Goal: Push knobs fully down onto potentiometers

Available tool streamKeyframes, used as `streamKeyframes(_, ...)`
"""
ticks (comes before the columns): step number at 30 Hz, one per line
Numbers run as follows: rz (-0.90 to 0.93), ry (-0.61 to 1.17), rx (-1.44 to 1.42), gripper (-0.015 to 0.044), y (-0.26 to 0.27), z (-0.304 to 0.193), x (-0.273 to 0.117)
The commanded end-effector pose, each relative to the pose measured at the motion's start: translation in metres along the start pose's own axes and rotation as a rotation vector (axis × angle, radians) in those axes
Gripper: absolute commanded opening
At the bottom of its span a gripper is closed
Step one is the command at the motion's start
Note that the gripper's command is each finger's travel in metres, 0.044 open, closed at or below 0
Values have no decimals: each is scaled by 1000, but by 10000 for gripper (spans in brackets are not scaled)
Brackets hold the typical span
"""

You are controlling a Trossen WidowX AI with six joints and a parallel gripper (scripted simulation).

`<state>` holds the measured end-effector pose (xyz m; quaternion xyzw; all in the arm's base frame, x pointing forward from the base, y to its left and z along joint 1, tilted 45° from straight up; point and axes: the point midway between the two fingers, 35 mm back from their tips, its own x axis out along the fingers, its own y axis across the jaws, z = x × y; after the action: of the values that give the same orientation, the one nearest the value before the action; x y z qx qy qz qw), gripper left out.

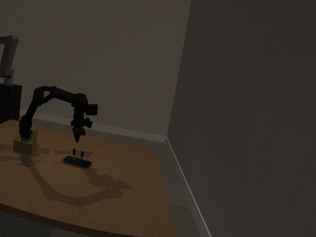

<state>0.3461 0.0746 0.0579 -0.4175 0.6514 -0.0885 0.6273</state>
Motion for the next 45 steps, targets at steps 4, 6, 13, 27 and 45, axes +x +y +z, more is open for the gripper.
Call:
streamKeyframes(4,-30,58,-163,0,18,-8,0)
streamKeyframes(6,-30,58,-163,0,18,-8,0)
streamKeyframes(13,-31,59,-163,0,17,-9,20)
streamKeyframes(27,-31,58,-163,0,16,-9,30)
streamKeyframes(45,-32,59,-163,0,16,-10,39)
